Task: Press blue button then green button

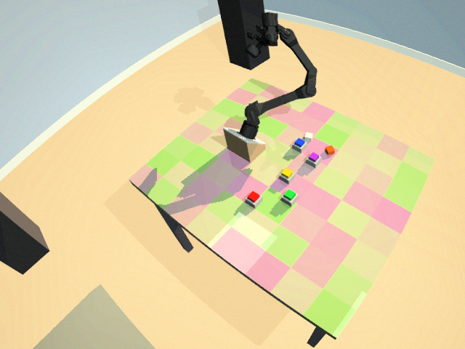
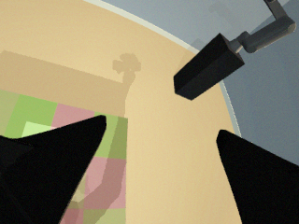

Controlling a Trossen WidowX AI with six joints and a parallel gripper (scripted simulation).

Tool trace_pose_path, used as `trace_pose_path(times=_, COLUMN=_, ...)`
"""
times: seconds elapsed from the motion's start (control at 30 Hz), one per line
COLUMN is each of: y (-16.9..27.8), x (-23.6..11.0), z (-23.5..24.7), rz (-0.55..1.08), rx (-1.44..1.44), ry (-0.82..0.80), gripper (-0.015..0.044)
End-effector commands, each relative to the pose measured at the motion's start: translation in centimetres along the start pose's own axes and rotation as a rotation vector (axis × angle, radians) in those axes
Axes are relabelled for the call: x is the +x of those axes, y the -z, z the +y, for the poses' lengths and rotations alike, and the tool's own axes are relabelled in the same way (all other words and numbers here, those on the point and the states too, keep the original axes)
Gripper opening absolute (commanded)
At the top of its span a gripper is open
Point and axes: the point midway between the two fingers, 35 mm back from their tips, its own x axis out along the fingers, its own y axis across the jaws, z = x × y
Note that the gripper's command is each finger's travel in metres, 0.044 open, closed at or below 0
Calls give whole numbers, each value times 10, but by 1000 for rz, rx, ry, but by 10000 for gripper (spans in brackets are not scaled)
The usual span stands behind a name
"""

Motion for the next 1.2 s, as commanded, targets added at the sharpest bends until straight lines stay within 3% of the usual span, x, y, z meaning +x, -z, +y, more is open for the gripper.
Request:
trace_pose_path(times=0.0, y=-2, x=0, z=2, rz=-12, rx=-3, ry=-9, gripper=400)
trace_pose_path(times=0.13, y=-48, x=-17, z=43, rz=-248, rx=-69, ry=-185, gripper=400)
trace_pose_path(times=0.3, y=-95, x=-69, z=113, rz=-566, rx=-246, ry=-456, gripper=400)
trace_pose_path(times=0.53, y=-98, x=-169, z=196, rz=-922, rx=-558, ry=-810, gripper=400)
trace_pose_path(times=0.7, y=-58, x=-240, z=239, rz=-1112, rx=-834, ry=-1042, gripper=400)
trace_pose_path(times=0.87, y=12, x=-294, z=264, rz=-1236, rx=-1170, ry=-1250, gripper=400)
trace_pose_path(times=1.0, y=80, x=-317, z=270, rz=-1269, rx=-1474, ry=-1376, gripper=400)
trace_pose_path(times=1.17, y=165, x=-317, z=263, rz=-1212, rx=-1882, ry=-1464, gripper=400)
